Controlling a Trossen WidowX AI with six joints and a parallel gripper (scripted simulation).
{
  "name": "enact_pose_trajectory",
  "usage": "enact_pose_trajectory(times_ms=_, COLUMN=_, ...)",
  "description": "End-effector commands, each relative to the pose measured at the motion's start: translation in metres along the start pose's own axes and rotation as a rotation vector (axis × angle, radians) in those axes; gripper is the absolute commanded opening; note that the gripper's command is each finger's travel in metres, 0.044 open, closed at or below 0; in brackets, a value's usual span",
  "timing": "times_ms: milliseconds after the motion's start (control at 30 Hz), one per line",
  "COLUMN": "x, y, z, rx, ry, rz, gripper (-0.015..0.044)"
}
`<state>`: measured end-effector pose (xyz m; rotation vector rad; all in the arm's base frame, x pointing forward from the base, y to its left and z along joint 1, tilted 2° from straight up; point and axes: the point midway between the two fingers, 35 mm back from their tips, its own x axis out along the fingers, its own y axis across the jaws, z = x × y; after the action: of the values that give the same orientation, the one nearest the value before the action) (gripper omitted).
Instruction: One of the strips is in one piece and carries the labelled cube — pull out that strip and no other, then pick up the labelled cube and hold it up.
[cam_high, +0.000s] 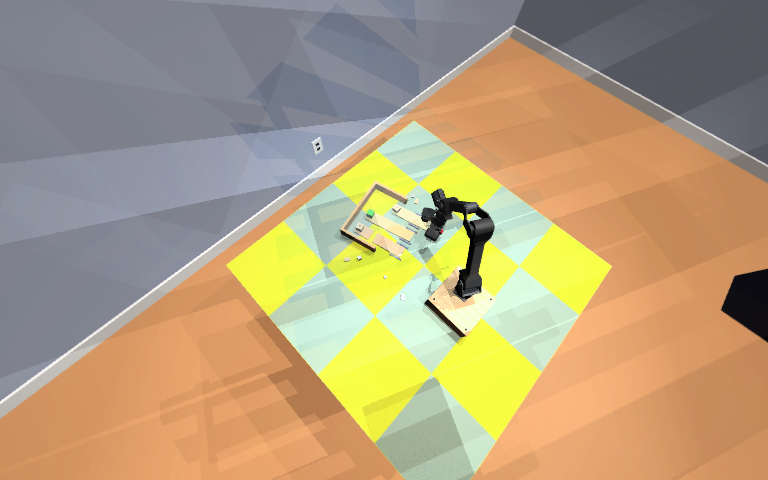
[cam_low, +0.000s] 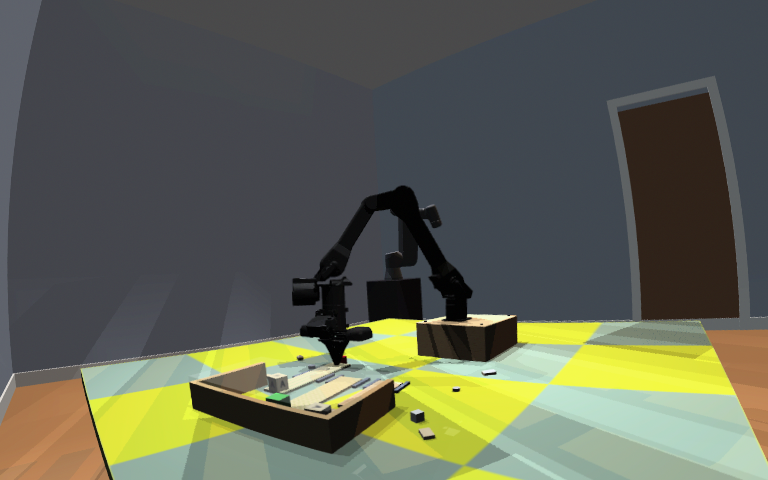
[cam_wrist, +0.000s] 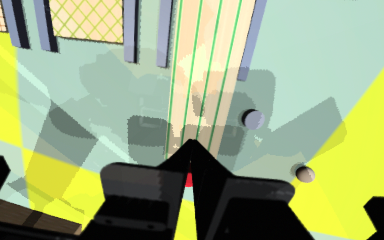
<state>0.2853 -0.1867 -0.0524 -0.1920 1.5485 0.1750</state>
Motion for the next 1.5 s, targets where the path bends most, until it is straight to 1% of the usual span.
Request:
enact_pose_trajectory(times_ms=0, x=0.004, y=0.002, z=-0.014, rx=0.004, ry=0.023, rz=0.008, gripper=0.0000)
enact_pose_trajectory(times_ms=1300, x=0.003, y=0.002, z=-0.074, rx=0.004, ry=0.029, rz=0.008, gripper=0.0000)
enact_pose_trajectory(times_ms=1467, x=0.003, y=0.002, z=-0.076, rx=0.004, ry=0.029, rz=0.008, gripper=0.0000)
